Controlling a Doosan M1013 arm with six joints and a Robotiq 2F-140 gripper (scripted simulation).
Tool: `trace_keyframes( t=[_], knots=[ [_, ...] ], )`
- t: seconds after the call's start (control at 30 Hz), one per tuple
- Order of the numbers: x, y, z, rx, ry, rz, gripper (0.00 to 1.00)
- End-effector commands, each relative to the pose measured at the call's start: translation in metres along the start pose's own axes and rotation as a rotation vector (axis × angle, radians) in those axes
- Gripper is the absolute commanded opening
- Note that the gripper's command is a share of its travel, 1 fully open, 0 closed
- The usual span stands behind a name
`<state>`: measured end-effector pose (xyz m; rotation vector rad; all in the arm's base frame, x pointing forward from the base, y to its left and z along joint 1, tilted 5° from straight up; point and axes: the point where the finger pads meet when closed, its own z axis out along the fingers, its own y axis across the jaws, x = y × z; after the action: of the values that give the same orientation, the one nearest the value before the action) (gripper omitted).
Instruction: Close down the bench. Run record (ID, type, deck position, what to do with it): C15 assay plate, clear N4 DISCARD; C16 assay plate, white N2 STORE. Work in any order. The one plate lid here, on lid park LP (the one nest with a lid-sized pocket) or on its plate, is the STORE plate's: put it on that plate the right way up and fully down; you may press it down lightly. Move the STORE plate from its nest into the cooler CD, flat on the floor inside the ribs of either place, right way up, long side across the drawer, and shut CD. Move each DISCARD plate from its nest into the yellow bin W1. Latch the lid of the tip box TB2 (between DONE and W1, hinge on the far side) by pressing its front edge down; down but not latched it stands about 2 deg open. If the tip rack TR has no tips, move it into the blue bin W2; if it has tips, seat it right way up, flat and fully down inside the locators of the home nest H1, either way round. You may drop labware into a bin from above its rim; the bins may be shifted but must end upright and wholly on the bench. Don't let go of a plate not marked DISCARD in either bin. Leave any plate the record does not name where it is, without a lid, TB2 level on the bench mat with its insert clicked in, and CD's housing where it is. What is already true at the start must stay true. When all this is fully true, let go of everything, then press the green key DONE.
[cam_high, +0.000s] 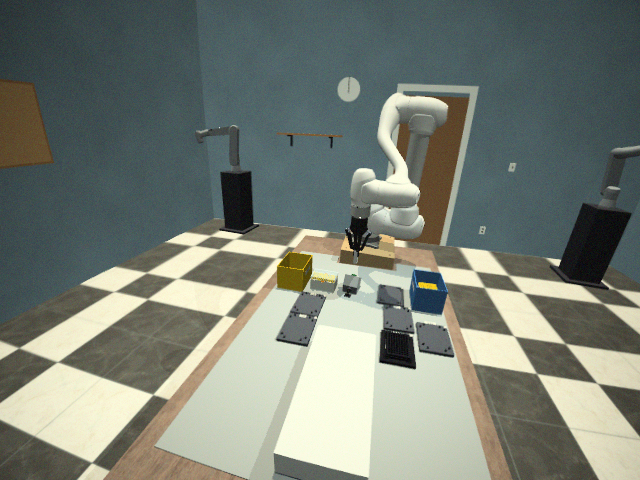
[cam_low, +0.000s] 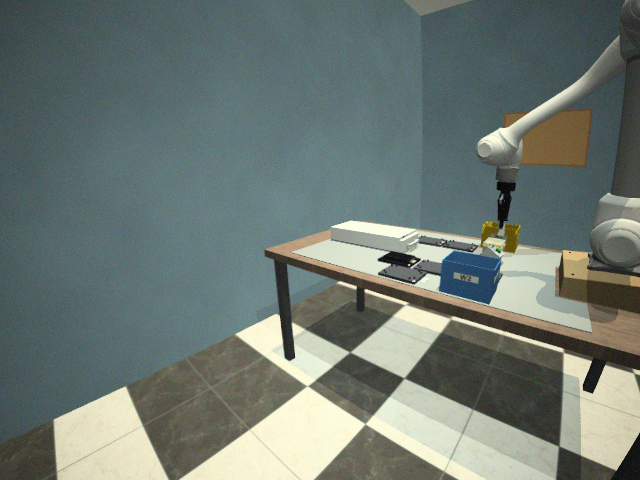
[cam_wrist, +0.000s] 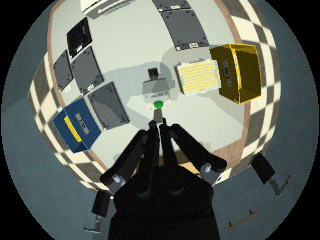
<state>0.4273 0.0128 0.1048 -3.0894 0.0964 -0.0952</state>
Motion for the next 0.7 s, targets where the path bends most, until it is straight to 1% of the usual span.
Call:
trace_keyframes(
  t=[0.0, 0.5, 0.57, 0.67],
  knots=[
    [0.0, 0.0, 0.004, 0.0, 0.0, 0.0, 0.0],
    [0.0, 0.0, 0.044, 0.0, 0.0, 0.0, 0.0],
    [0.0, 0.0, 0.044, 0.0, 0.0, 0.0, 0.0],
    [0.0, 0.0, 0.049, 0.0, 0.0, 0.0, 0.0]
  ],
)
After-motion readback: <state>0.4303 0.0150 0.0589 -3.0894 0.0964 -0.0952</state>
